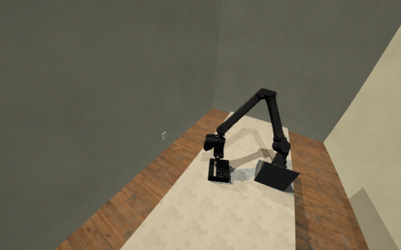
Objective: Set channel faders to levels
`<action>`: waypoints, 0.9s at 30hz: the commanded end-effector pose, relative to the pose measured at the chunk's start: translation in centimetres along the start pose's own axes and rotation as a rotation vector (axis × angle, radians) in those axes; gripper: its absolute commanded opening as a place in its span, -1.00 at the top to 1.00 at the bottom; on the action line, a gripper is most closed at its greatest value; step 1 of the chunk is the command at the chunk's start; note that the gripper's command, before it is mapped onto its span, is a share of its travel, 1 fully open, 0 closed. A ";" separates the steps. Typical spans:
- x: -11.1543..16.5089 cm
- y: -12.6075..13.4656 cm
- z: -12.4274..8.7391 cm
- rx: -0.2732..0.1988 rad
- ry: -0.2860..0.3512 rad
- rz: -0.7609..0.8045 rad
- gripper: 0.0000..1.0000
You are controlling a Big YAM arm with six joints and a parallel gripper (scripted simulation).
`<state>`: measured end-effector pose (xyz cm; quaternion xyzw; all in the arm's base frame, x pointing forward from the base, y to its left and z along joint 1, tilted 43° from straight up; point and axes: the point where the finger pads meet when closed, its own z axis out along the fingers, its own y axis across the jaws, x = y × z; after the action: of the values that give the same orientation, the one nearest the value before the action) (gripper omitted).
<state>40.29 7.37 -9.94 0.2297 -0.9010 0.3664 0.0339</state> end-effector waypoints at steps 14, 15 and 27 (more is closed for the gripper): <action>-0.1 0.1 0.8 0.003 -0.009 0.000 1.00; -0.1 0.1 0.7 0.003 -0.010 0.001 1.00; -0.2 0.0 0.6 0.002 -0.013 0.005 1.00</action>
<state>40.31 7.03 -10.38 0.2298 -0.9010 0.3664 0.0339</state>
